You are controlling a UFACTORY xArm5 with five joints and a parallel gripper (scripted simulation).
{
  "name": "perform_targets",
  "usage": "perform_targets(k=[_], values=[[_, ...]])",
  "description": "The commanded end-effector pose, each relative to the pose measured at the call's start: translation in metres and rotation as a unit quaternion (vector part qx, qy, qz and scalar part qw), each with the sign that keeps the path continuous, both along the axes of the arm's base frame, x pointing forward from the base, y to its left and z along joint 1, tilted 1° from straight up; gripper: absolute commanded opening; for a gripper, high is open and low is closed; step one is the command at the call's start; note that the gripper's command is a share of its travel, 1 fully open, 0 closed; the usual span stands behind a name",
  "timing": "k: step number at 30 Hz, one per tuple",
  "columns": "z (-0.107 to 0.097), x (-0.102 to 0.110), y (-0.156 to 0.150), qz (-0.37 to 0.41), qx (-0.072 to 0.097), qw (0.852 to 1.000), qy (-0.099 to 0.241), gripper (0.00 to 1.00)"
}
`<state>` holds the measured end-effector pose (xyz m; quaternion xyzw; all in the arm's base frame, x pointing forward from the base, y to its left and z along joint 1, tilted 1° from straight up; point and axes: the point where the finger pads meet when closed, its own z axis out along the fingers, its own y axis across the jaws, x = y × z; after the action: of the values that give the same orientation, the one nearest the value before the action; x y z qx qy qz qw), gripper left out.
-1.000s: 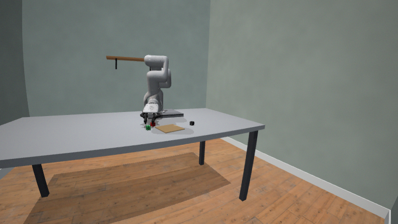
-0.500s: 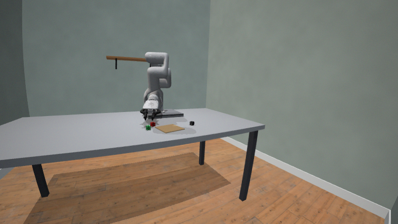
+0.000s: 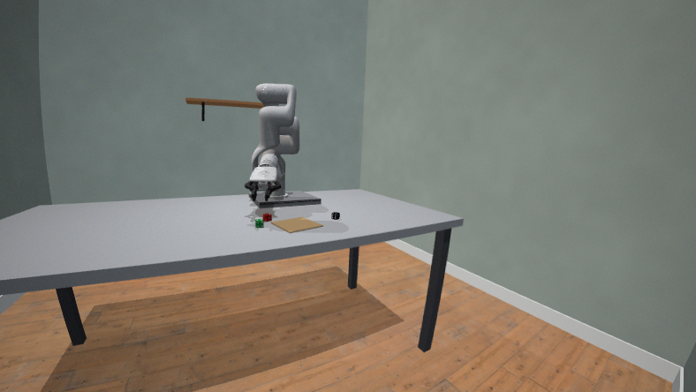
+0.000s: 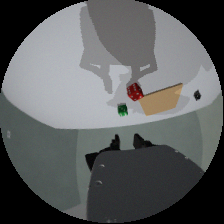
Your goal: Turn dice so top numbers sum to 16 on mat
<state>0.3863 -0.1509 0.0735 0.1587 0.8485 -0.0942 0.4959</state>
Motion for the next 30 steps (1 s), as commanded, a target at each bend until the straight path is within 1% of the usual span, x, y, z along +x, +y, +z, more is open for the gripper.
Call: perform_targets(k=[1,6,10,15,19,21,24,25,26,27,28,29,30], values=[[0.001,0.001,0.0,0.0,0.001,1.0,0.002,0.42],[0.001,0.002,-0.001,0.0,0.004,1.0,0.01,0.42],[0.002,0.004,-0.002,0.0,0.013,0.999,0.034,0.42],[0.003,0.009,-0.003,0.0,0.033,0.996,0.085,0.42],[0.007,0.014,-0.006,0.0,0.055,0.989,0.139,0.42],[0.007,0.014,-0.006,0.0,0.055,0.989,0.139,0.42],[0.01,0.018,-0.007,-0.001,0.072,0.981,0.182,0.42],[0.011,0.018,-0.007,-0.001,0.073,0.98,0.186,0.42],[0.011,0.021,-0.008,-0.001,0.079,0.977,0.2,0.42],[0.011,0.021,-0.008,-0.001,0.08,0.976,0.203,0.42],[0.012,0.023,-0.009,-0.001,0.086,0.972,0.218,0.42],[0.012,0.023,-0.009,-0.001,0.087,0.971,0.221,0.42],[0.014,0.025,-0.01,-0.001,0.093,0.967,0.236,0.42]])
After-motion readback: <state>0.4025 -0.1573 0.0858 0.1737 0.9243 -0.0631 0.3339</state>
